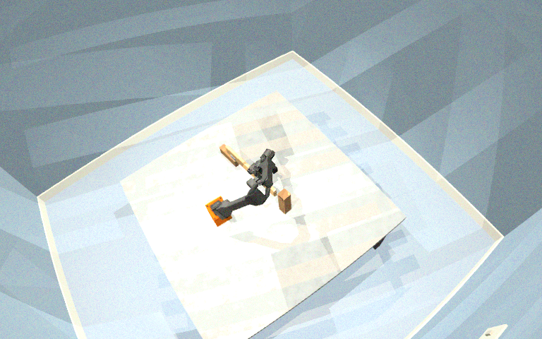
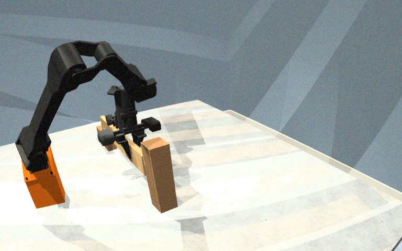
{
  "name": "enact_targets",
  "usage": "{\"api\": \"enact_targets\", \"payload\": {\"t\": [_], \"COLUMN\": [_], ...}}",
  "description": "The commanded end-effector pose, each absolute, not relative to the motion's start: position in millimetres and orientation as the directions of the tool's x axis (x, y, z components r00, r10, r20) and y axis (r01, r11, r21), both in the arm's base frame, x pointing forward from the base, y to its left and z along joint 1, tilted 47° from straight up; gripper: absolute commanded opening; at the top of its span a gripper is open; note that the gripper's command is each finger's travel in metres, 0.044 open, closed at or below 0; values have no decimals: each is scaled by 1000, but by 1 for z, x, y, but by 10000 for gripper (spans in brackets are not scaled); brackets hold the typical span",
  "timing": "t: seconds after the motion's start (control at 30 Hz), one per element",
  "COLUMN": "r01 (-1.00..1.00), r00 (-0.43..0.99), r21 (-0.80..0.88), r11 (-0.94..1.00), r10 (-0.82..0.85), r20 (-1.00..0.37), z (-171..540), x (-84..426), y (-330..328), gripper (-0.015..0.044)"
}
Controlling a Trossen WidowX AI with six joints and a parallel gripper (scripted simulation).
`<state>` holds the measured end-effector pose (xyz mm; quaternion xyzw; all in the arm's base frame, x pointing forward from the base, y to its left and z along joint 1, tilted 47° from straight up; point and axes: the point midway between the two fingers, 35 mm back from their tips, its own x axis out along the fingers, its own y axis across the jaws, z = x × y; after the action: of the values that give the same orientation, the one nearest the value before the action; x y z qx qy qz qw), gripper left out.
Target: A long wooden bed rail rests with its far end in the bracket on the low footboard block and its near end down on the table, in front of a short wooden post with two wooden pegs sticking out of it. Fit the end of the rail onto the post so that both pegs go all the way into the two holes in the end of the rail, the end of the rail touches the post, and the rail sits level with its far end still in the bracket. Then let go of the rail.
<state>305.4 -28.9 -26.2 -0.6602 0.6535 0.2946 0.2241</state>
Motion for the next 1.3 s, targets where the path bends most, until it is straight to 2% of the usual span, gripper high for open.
{"api": "enact_targets", "payload": {"t": [0.0, 1.27], "r01": [-995, -995], "r00": [-23, -23], "r21": [89, 89], "r11": [-52, -52], "r10": [-729, -729], "r20": [-684, -684], "z": [-23, -16], "x": [306, 308], "y": [-28, -37], "gripper": [0, 0]}}
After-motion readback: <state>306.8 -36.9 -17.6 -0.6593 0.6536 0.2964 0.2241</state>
